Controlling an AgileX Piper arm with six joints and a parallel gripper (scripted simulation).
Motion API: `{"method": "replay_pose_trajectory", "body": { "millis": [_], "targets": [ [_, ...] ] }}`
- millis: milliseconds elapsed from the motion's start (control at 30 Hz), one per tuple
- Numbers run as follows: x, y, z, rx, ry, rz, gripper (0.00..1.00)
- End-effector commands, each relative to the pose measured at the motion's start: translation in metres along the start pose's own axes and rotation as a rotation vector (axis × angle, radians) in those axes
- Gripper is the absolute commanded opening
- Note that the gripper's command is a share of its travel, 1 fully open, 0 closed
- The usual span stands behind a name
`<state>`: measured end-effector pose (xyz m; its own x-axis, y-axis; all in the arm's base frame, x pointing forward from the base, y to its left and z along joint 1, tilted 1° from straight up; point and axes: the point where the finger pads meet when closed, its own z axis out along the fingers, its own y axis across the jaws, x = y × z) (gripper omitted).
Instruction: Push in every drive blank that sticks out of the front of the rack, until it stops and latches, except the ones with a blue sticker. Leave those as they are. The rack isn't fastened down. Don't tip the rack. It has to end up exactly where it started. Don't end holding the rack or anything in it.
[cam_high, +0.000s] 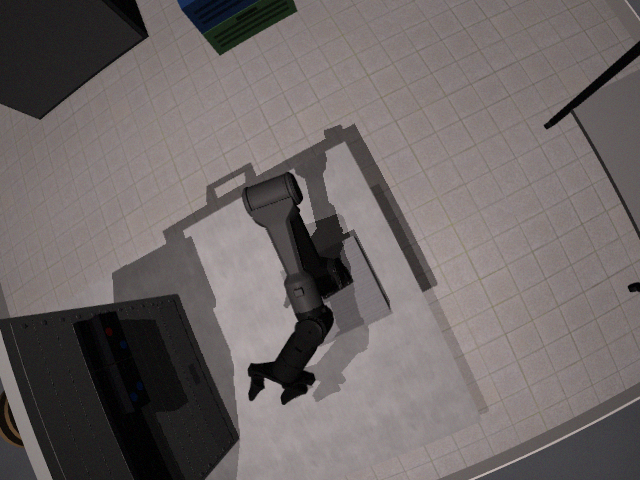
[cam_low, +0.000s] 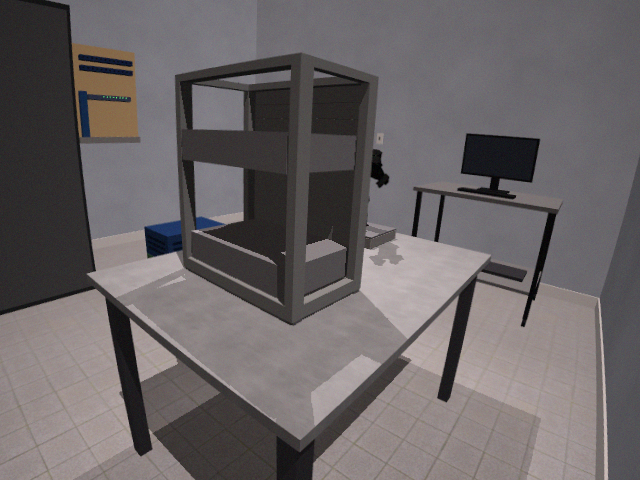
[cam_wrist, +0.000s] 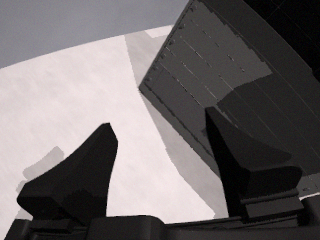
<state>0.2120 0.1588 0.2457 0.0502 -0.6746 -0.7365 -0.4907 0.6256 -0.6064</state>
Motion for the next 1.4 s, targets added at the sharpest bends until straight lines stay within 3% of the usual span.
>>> {"method": "replay_pose_trajectory", "body": {
  "millis": [0, 1367],
  "targets": [
    [-0.0003, -0.0001, 0.0000, 0.000, -0.001, 0.000, 1.00],
    [0.0042, -0.0017, 0.0014, 0.003, 0.023, 0.006, 1.00]
  ]
}}
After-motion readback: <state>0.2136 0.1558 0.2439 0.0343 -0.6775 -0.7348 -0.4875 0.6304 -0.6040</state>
